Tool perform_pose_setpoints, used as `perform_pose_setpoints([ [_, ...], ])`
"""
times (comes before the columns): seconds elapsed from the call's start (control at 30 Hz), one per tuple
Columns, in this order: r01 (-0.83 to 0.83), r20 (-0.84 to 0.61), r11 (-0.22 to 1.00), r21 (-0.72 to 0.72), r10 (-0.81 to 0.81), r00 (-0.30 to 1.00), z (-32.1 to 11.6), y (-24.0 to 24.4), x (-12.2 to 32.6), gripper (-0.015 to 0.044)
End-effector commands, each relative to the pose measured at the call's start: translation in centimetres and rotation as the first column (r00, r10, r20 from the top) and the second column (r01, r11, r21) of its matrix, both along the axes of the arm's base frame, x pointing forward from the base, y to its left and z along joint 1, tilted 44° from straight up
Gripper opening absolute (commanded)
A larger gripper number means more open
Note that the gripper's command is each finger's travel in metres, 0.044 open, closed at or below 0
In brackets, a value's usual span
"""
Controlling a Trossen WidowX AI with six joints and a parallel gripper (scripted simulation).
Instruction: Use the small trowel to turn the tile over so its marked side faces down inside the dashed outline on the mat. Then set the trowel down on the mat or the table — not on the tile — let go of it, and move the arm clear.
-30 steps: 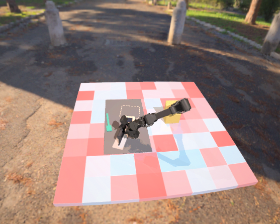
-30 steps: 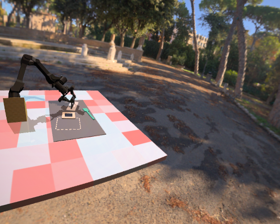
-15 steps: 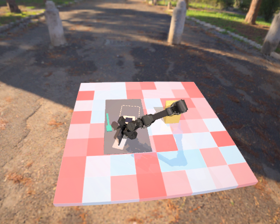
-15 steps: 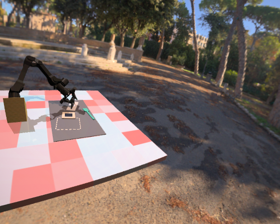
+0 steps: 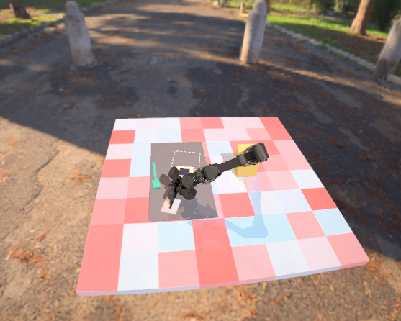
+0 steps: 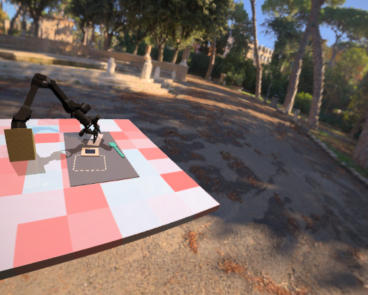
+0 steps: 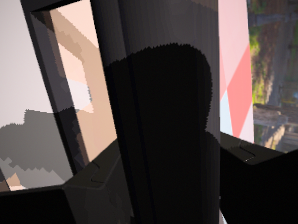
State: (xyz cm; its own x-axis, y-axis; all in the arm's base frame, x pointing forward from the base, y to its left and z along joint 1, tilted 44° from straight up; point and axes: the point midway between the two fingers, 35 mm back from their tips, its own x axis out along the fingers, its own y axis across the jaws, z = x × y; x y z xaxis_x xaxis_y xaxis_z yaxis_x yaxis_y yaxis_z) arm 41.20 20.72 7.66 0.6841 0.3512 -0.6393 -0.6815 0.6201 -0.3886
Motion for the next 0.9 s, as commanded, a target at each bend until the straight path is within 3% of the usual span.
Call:
perform_pose_setpoints([
  [0.0,0.002,0.001,1.0,-0.005,-0.002,1.0,-0.1,0.0,0.1,0.0056],
  [0.3,0.002,0.001,1.0,-0.005,-0.002,1.0,-0.1,-0.1,0.1,0.0],
  [0.87,0.0,0.001,1.0,-0.003,0.0,1.0,4.3,-4.2,0.5,0.0],
])
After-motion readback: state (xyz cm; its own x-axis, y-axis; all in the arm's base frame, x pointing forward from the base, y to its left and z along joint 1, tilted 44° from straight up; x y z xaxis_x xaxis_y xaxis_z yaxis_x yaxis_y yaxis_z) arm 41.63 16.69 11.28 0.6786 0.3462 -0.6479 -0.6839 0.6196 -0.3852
